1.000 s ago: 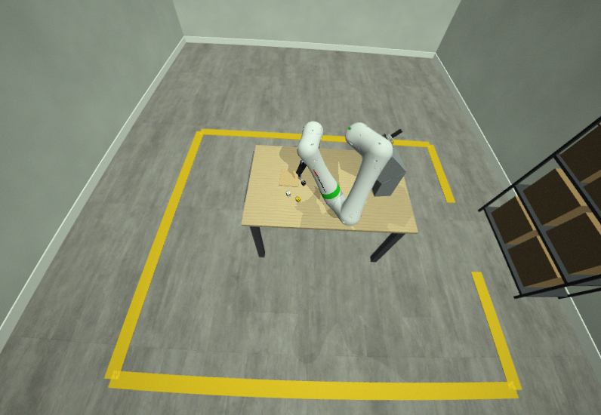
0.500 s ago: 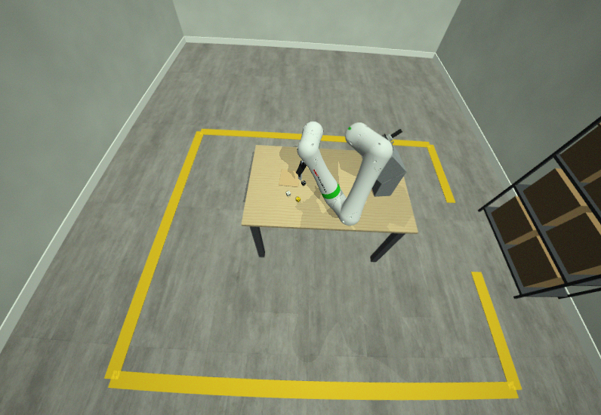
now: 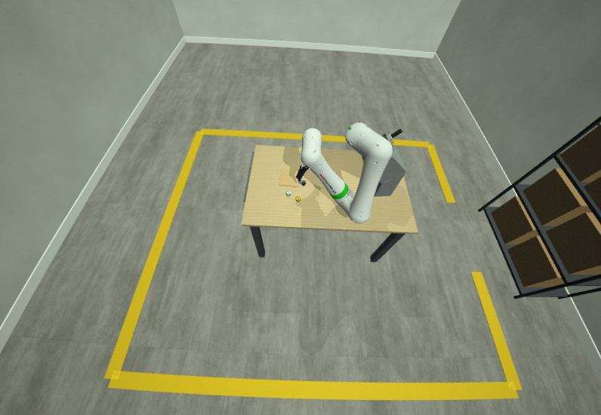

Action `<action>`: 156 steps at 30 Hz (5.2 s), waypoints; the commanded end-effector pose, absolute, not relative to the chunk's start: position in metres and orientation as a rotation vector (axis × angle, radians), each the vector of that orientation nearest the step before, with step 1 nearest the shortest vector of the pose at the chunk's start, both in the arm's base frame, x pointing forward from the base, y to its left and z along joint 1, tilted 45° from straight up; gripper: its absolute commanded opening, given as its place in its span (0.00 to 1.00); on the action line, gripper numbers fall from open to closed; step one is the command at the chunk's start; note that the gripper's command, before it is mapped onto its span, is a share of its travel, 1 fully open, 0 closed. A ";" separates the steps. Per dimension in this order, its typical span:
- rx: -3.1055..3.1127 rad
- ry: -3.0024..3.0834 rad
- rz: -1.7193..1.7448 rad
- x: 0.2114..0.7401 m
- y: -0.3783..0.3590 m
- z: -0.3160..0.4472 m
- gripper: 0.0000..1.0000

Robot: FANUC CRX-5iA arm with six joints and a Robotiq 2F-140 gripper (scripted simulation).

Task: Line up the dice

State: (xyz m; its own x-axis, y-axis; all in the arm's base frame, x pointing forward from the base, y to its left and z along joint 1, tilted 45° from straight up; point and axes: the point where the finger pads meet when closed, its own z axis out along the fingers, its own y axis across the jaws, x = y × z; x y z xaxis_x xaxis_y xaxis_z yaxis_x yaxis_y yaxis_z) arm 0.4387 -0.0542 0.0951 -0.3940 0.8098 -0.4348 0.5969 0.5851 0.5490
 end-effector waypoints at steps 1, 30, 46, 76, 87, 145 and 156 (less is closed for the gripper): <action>1.113 2.126 0.406 0.464 -0.058 0.072 1.00; 1.113 2.126 0.406 0.475 -0.059 0.062 1.00; 1.113 2.126 0.406 0.475 -0.059 0.062 1.00; 1.113 2.126 0.406 0.558 0.018 0.140 1.00; 1.113 2.126 0.406 0.559 0.019 0.141 1.00; 1.113 2.126 0.406 0.518 0.072 0.097 1.00; 1.113 2.126 0.406 0.518 0.072 0.097 1.00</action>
State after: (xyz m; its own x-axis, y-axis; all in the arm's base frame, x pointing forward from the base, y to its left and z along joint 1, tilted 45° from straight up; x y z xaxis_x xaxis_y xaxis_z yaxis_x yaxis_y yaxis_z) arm 0.5179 0.0717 0.0967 -0.3922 0.8115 -0.4333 0.5946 0.5830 0.5537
